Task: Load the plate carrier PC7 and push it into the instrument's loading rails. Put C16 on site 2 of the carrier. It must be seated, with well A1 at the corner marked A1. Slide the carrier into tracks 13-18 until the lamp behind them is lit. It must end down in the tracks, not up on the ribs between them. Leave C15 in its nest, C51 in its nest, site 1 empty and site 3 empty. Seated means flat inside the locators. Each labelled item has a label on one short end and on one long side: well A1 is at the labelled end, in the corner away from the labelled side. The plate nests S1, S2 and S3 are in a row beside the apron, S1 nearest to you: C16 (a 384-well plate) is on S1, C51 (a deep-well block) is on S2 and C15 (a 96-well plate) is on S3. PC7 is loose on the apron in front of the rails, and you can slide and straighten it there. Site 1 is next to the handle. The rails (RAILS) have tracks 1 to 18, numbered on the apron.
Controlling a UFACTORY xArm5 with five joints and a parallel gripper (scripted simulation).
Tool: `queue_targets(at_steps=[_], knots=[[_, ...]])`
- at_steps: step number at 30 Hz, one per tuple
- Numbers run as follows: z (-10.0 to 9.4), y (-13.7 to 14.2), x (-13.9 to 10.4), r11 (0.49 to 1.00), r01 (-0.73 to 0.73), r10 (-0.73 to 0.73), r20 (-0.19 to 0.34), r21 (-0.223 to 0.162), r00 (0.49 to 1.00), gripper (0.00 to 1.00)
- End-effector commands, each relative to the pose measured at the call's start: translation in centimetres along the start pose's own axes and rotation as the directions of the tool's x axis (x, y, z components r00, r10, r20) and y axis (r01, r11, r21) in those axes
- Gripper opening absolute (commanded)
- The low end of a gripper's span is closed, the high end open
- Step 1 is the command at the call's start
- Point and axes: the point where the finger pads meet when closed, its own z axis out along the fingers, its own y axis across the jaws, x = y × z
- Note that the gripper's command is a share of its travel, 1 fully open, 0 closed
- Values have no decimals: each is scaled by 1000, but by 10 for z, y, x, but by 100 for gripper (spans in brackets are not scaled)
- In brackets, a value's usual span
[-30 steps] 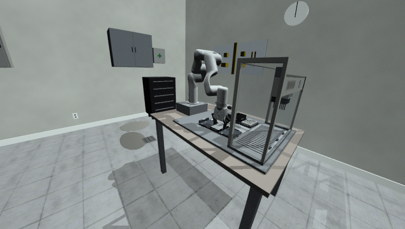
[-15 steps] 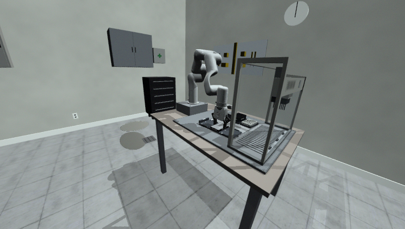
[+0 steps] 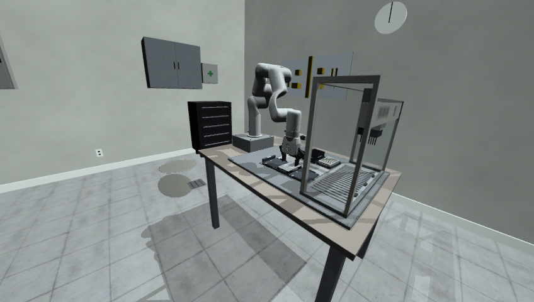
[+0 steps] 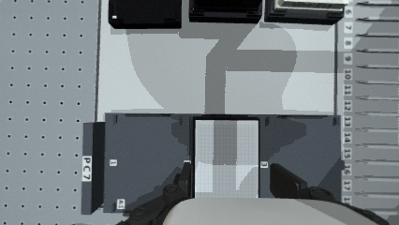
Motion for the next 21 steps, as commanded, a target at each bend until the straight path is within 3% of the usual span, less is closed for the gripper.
queue_targets(at_steps=[1,21], knots=[[-8,1,0,1000,0,0,1,-4,1000,100],[-38,1,0,1000,0,0,1,-4,1000,100]])
